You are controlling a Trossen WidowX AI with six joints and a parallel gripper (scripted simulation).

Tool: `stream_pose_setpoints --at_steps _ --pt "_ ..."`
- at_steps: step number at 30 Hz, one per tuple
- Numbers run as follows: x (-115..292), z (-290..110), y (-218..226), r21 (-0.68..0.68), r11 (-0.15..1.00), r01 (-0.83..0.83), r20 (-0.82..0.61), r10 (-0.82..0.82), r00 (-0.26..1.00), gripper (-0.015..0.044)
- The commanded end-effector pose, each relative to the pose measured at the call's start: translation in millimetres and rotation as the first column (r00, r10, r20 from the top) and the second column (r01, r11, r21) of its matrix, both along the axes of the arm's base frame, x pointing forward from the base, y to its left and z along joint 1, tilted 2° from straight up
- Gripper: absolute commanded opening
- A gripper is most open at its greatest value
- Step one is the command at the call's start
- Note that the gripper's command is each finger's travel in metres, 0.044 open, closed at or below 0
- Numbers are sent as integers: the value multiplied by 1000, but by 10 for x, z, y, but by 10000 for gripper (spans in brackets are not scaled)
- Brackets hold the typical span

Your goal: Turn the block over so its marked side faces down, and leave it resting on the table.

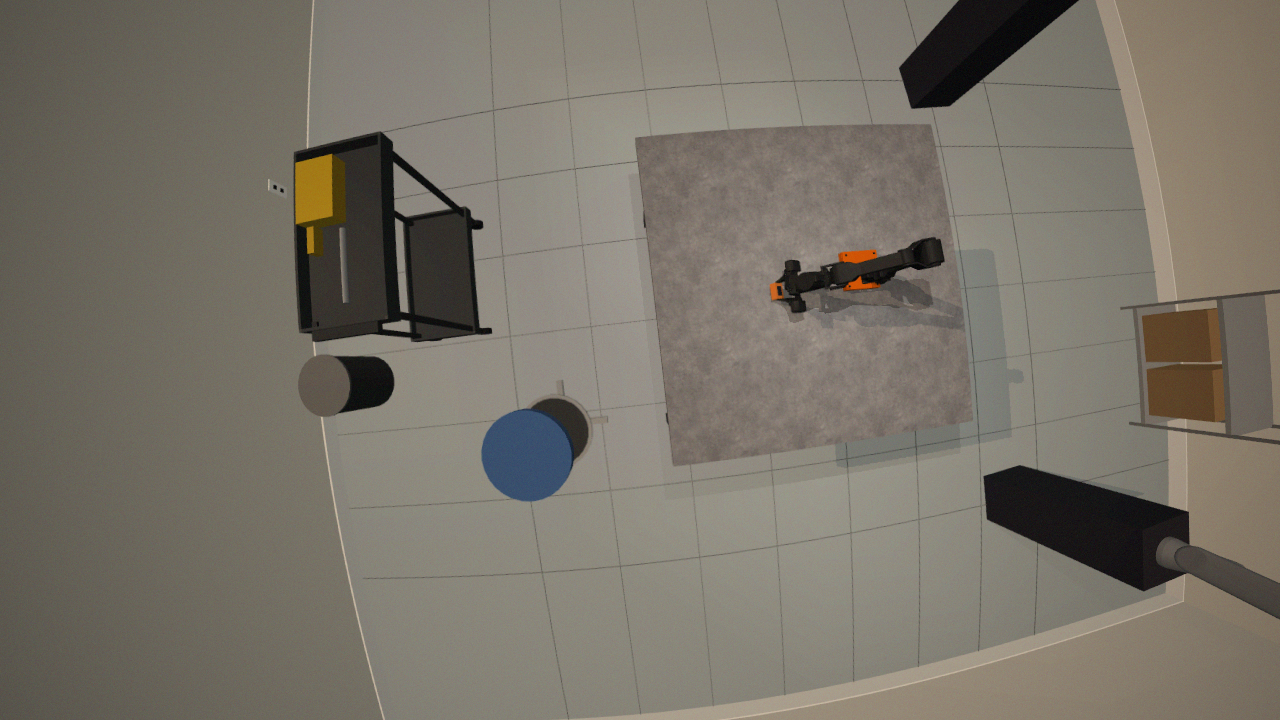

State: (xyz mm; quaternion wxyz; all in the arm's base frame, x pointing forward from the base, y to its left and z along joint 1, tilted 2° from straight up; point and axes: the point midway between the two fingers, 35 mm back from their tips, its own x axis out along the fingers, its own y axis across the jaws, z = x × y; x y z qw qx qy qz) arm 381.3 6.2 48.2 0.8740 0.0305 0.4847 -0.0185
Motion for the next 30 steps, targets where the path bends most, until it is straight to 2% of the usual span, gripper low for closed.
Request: stream_pose_setpoints --at_steps 1,7,30 --pt "-34 42 -7 -3 1000 9 59 -9 998 0" --pt "-22 26 -6 -4 1000 9 71 -9 997 0" --pt "136 -299 26 -33 999 6 400 7 917 0"
